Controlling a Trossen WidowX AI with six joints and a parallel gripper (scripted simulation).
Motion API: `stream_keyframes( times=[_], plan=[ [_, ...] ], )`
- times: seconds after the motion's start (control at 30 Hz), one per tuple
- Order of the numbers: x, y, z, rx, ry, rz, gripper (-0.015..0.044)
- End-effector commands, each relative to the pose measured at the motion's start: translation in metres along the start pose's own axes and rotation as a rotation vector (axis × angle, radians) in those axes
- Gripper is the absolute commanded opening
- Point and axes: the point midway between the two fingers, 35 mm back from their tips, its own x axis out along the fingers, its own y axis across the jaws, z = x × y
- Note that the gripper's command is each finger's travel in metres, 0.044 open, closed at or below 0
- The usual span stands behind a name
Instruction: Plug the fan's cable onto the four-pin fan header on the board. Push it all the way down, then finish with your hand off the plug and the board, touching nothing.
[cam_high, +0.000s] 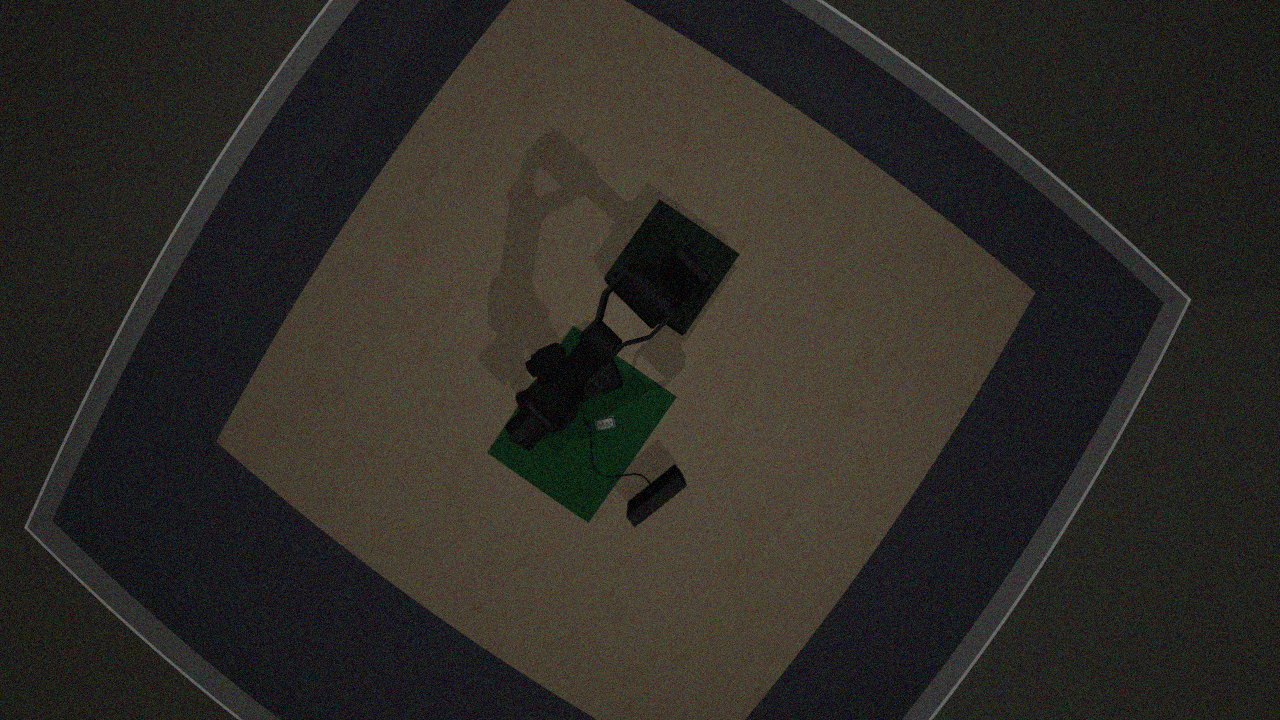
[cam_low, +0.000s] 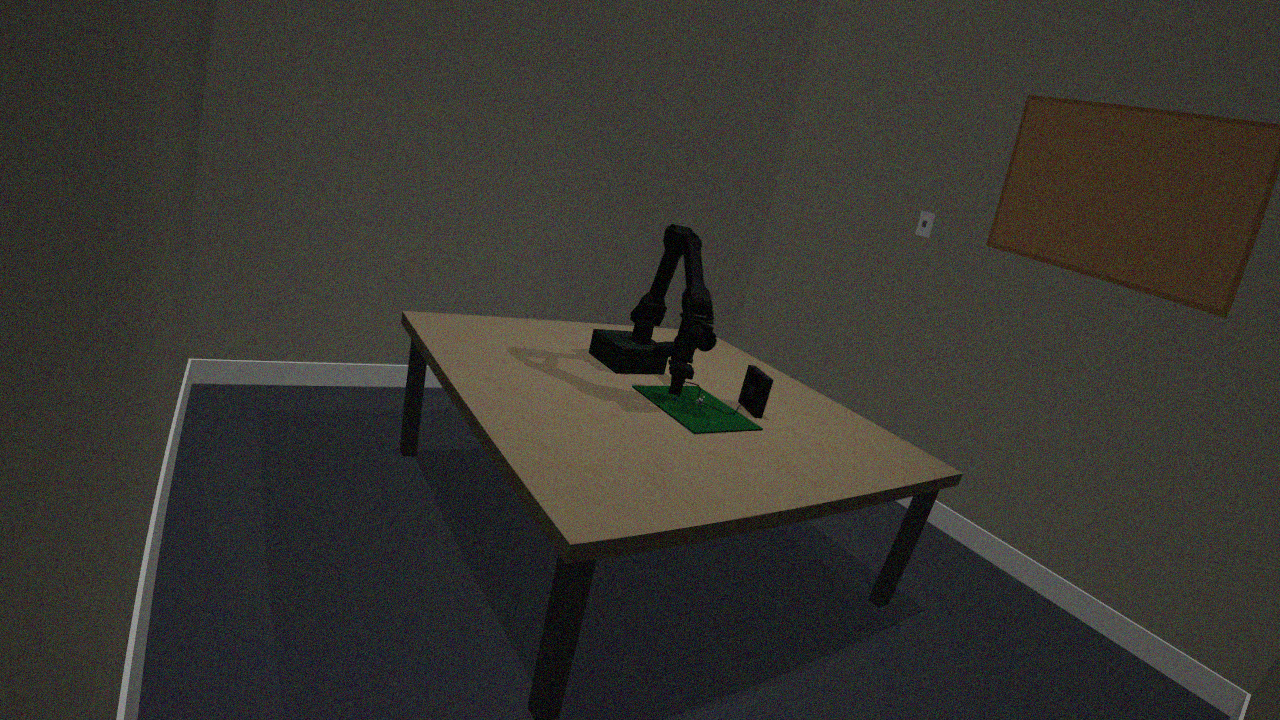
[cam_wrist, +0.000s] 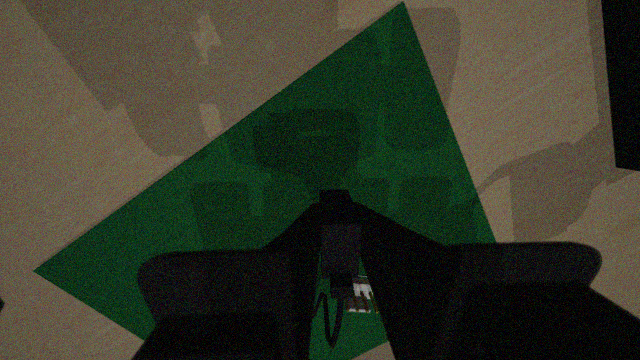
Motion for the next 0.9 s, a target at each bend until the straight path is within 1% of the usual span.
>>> stream_keyframes(
  times=[0.0, 0.2, 0.87],
  plan=[
    [-0.034, 0.005, -0.002, 0.004, 0.018, 0.033, 0.0000],
    [-0.033, 0.006, -0.004, -0.019, 0.017, 0.033, 0.0000],
    [-0.033, -0.007, -0.047, -0.709, 0.009, 0.038, 0.0000]
  ],
)
